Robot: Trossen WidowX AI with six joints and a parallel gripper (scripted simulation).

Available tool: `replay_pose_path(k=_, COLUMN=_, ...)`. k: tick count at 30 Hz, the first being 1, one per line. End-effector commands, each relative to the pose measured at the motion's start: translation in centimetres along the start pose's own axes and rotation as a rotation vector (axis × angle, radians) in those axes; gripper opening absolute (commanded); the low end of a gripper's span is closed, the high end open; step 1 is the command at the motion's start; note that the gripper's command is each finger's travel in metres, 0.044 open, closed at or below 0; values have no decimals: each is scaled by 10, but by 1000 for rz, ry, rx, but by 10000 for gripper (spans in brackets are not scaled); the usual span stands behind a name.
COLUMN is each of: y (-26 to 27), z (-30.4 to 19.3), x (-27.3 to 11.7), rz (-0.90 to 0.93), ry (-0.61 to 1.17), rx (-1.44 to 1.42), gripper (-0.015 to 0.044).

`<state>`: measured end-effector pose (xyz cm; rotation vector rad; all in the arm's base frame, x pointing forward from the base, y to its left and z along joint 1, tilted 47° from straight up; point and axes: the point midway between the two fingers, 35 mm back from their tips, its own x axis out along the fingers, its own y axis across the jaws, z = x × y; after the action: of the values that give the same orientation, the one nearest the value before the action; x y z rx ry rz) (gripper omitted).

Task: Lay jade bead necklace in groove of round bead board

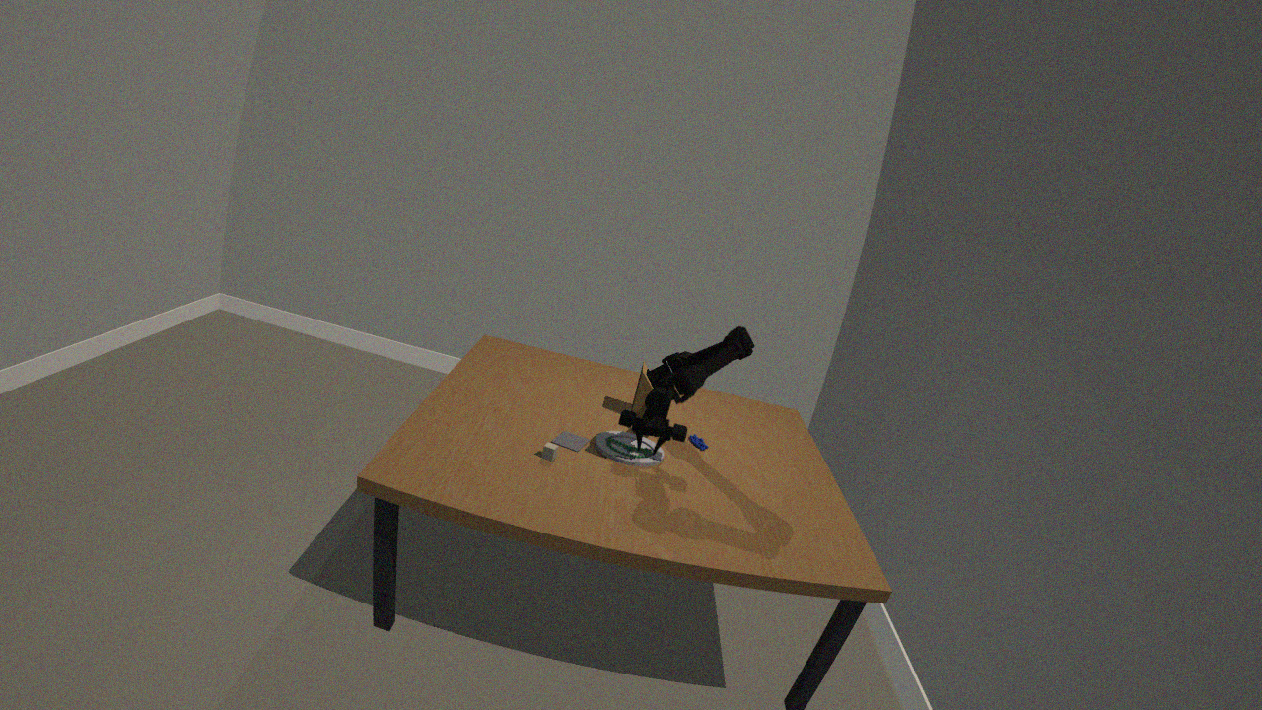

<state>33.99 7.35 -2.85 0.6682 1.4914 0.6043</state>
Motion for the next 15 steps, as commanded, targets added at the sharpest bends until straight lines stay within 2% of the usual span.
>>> replay_pose_path(k=1, y=0, z=0, x=0, rz=0, ry=2, rx=0, gripper=165)
replay_pose_path(k=15, y=0, z=0, x=0, rz=0, ry=2, rx=0, gripper=71)
